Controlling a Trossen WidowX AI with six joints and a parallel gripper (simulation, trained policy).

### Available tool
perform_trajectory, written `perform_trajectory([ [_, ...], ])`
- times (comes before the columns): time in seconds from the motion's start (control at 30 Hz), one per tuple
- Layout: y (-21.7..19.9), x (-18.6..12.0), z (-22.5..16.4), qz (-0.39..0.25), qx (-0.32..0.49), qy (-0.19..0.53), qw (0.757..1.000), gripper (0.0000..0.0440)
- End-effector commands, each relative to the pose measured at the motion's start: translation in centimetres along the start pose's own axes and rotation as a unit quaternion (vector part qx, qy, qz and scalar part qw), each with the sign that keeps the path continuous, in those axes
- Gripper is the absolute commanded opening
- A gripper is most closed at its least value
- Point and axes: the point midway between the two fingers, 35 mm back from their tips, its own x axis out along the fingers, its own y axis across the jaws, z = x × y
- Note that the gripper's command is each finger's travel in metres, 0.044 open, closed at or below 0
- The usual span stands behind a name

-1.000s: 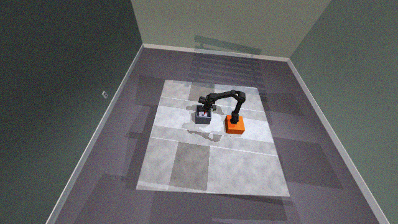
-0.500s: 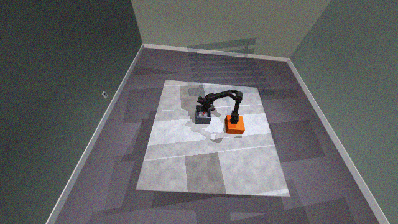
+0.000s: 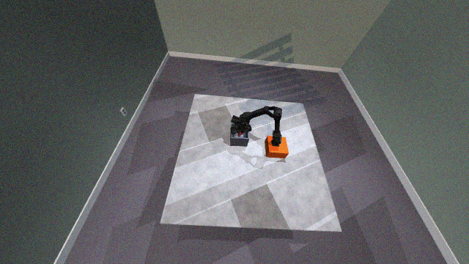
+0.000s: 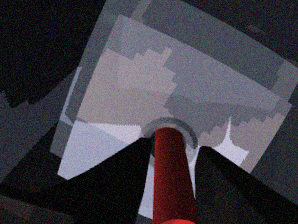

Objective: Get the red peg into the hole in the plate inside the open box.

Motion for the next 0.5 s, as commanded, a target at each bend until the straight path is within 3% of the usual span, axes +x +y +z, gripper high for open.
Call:
perform_trajectory([
  [0.0, 0.2, 0.1, -0.3, 0.0, -0.003, 0.012, 1.0, 0.0103],
  [0.17, 0.6, -0.4, 0.1, 0.01, -0.003, 0.037, 0.999, 0.0138],
  [0.47, 1.3, -1.9, 0.5, 0.039, 0.009, 0.09, 0.995, 0.0158],
])
